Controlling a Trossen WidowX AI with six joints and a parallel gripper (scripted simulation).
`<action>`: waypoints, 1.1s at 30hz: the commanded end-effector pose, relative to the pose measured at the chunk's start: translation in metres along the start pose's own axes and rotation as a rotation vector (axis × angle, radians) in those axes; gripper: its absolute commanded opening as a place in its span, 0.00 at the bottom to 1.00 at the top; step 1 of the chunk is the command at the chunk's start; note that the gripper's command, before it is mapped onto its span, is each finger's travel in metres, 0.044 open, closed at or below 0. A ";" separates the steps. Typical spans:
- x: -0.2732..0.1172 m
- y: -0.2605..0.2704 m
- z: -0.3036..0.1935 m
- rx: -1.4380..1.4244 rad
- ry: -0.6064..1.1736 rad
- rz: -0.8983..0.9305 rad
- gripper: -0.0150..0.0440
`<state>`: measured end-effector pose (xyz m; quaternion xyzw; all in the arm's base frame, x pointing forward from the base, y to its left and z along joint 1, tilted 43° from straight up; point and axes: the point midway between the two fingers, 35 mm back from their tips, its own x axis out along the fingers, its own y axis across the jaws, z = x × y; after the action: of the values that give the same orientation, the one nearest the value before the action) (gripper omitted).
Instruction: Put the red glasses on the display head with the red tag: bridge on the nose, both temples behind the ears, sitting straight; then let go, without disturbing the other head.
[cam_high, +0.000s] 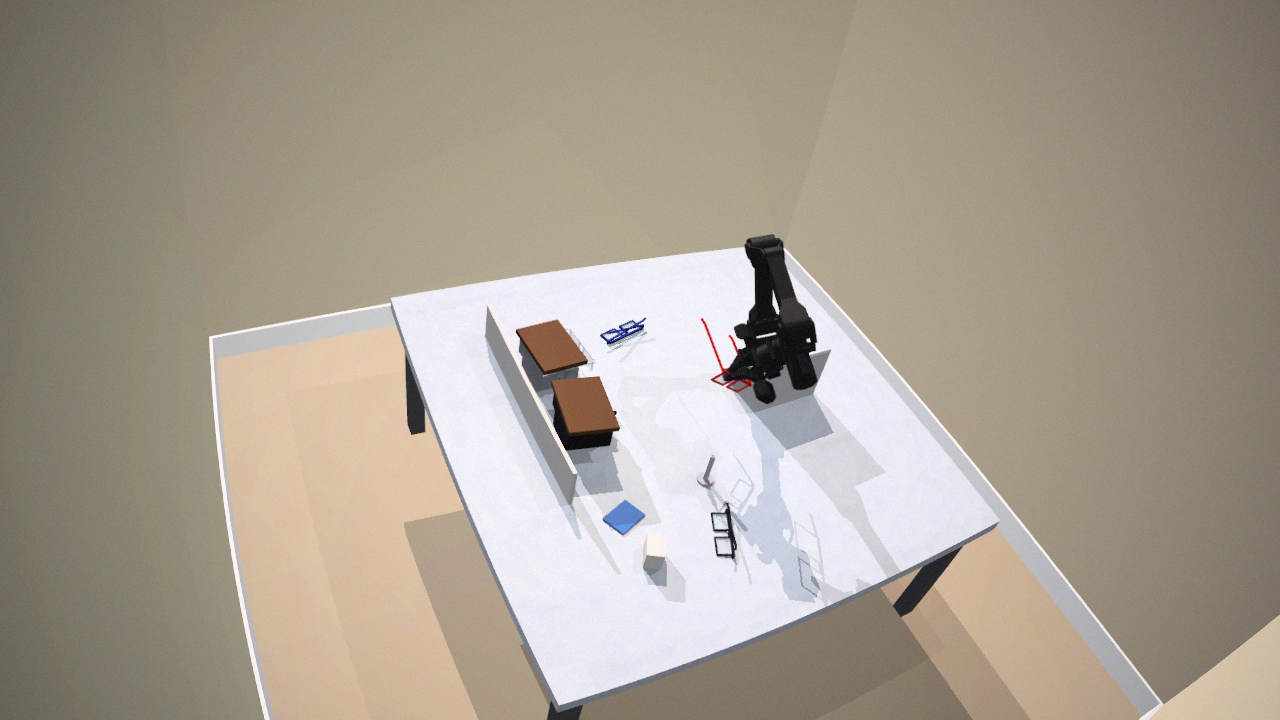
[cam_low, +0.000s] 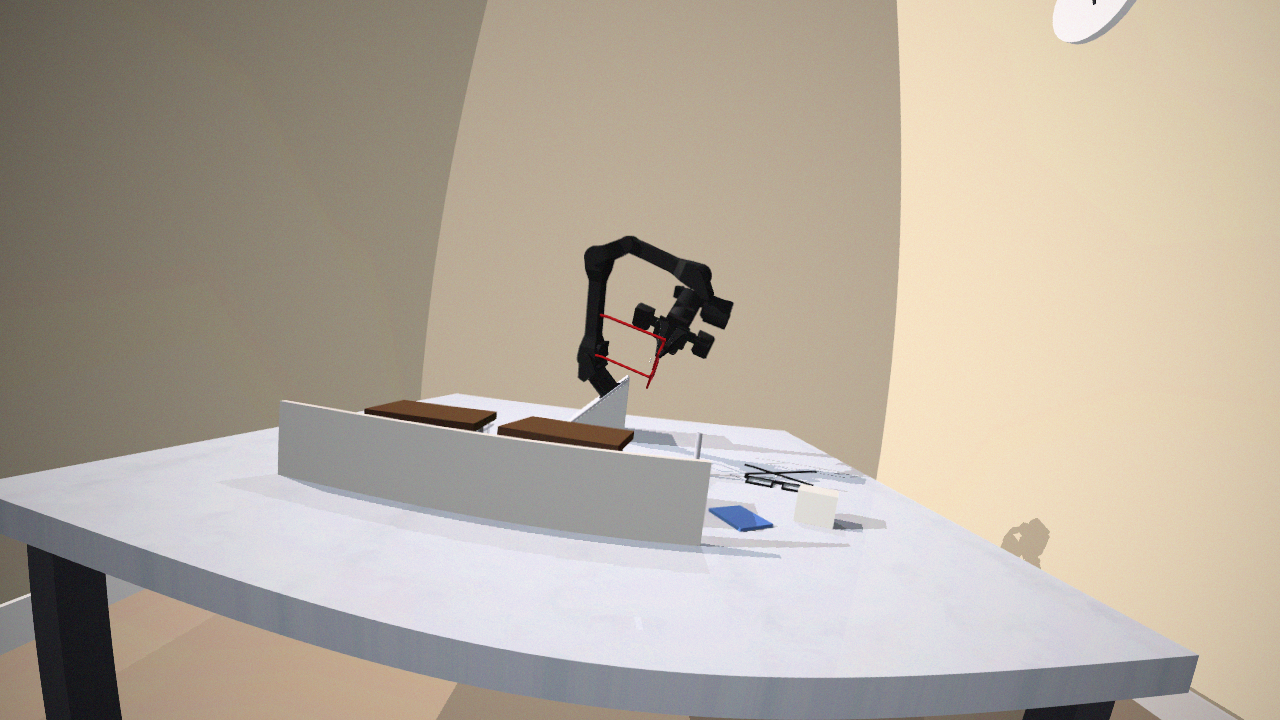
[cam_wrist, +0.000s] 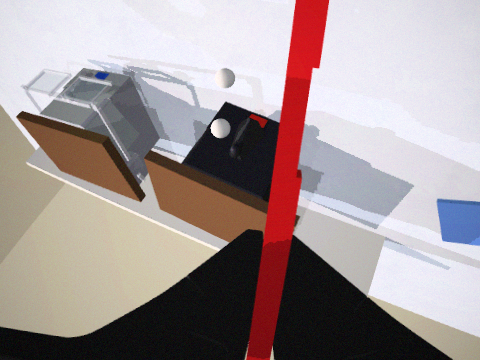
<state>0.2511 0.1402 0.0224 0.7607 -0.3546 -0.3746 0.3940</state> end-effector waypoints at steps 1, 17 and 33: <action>0.006 0.001 0.001 0.178 -0.035 -0.001 0.25; 0.025 0.005 0.004 0.826 -0.152 0.041 0.25; 0.044 0.008 0.008 1.473 -0.251 0.150 0.25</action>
<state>0.2625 0.1014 0.0142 0.7748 -0.5915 -0.1307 -0.1808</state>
